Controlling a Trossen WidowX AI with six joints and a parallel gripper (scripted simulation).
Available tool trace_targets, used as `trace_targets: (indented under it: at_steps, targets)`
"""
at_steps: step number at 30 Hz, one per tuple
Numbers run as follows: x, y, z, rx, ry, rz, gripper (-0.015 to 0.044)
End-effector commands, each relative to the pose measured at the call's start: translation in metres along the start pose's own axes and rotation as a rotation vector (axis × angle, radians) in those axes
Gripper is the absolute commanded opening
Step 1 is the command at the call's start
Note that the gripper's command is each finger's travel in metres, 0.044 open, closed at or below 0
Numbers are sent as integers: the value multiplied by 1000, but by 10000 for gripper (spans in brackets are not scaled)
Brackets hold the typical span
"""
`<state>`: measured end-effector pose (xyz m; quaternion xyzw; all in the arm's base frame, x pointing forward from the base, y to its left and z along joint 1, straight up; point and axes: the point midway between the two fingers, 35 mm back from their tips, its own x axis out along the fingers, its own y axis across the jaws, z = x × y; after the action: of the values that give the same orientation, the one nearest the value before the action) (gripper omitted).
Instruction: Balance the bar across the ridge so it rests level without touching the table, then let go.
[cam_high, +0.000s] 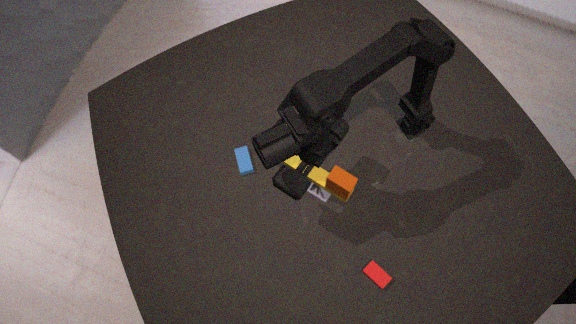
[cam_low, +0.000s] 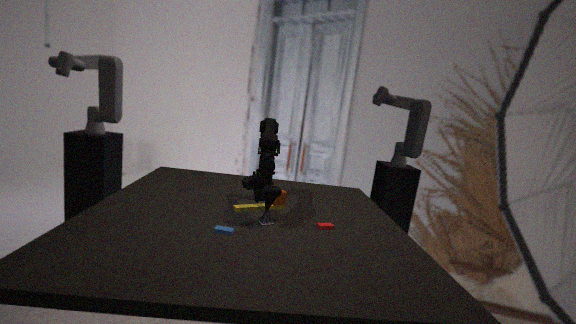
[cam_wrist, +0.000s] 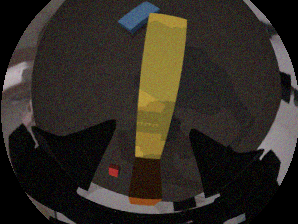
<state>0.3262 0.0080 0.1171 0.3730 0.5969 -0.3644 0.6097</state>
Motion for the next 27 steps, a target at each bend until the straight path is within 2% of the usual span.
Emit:
trace_targets:
  at_steps: [1, 8, 27]
  targets:
    - [-24, 5, 2, 0, -5, 11, 440]
    - [-94, 1, 1, 0, -7, 15, 440]
    - [-96, 1, 0, 0, -7, 15, 440]
